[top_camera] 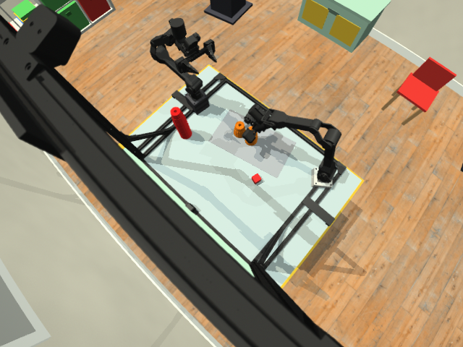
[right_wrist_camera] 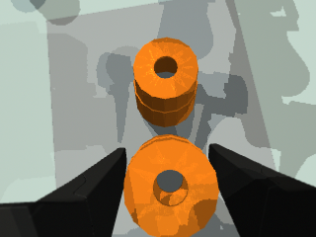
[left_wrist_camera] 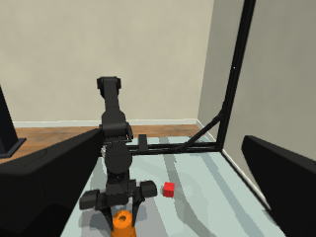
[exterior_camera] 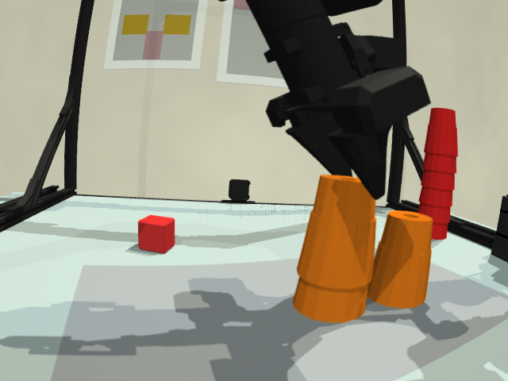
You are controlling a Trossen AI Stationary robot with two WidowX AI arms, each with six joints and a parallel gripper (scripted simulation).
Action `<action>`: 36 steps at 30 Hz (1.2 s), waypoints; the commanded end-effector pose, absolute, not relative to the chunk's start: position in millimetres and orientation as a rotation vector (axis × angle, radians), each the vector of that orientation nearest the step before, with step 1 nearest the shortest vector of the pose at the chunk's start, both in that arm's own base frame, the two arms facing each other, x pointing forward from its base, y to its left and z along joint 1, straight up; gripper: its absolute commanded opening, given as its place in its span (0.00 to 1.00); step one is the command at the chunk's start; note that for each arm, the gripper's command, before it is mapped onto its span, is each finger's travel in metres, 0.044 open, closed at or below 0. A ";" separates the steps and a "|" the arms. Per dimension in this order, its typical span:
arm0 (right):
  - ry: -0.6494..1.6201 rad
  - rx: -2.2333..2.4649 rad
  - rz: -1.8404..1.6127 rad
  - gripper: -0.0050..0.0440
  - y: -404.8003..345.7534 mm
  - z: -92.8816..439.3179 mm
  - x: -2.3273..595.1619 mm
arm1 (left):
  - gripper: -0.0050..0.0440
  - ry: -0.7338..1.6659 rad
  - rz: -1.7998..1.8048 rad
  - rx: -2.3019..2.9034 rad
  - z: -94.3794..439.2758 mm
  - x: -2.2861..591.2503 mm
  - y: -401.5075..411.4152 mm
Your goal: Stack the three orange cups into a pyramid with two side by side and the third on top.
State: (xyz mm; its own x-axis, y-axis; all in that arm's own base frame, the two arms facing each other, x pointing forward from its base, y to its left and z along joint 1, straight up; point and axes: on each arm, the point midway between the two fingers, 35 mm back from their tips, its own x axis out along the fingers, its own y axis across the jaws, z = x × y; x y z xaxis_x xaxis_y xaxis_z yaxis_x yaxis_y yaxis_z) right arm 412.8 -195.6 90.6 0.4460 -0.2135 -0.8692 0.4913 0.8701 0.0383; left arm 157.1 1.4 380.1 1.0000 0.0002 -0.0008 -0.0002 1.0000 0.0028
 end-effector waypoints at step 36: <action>1.014 0.307 -0.447 0.10 -192.3 148.9 407.0 | 1.00 0.000 0.000 0.000 380.3 157.1 1.5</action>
State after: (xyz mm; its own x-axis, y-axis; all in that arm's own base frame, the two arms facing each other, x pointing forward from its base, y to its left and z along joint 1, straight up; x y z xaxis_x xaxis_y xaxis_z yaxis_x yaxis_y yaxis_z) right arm 406.2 -192.0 141.8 0.4399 -0.2102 -0.8731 0.4913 0.8701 0.0381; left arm 157.3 1.6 379.8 1.0000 0.0010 -0.0026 -0.0010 1.0000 0.0023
